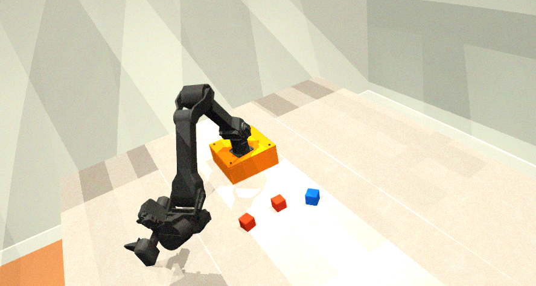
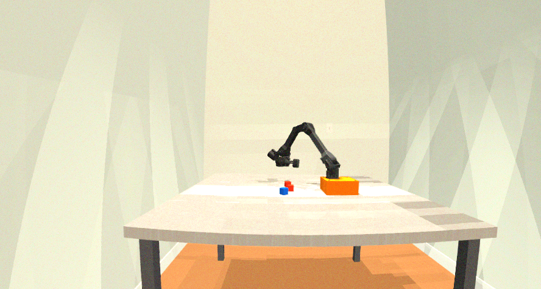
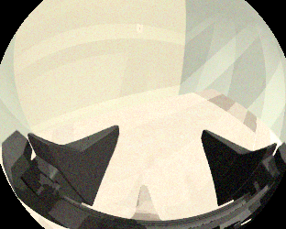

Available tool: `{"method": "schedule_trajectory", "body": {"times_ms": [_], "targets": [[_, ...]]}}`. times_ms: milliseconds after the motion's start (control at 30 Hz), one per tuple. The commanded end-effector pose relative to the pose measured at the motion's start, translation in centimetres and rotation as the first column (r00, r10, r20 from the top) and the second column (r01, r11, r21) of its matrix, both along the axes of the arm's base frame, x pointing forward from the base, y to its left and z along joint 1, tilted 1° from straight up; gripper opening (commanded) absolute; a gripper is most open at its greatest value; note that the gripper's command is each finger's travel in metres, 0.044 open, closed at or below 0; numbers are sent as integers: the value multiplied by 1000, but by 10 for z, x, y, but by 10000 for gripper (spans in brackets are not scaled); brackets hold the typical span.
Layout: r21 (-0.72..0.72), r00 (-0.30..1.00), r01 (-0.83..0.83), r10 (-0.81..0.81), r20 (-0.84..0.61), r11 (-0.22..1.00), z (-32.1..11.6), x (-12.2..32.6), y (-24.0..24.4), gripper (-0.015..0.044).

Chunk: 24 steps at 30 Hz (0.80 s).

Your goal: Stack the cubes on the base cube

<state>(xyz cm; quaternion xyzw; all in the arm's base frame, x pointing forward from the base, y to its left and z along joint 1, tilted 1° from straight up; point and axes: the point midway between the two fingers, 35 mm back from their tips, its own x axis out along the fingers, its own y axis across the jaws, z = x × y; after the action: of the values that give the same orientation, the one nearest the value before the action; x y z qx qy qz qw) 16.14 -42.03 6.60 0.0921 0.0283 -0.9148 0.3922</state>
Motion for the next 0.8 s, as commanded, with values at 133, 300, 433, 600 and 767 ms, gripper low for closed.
{"method": "schedule_trajectory", "body": {"times_ms": [133, 300, 433, 600, 767], "targets": [[174, 988, -146, 135, 76, 974, -1, 23, 16, 269], [397, 936, -344, 279, 214, 851, -3, 52, 55, 265], [541, 876, -480, 343, 340, 691, -2, 70, 99, 265], [660, 792, -611, 352, 499, 437, 5, 81, 166, 265], [703, 713, -694, 285, 640, 158, 20, 81, 241, 265]]}}
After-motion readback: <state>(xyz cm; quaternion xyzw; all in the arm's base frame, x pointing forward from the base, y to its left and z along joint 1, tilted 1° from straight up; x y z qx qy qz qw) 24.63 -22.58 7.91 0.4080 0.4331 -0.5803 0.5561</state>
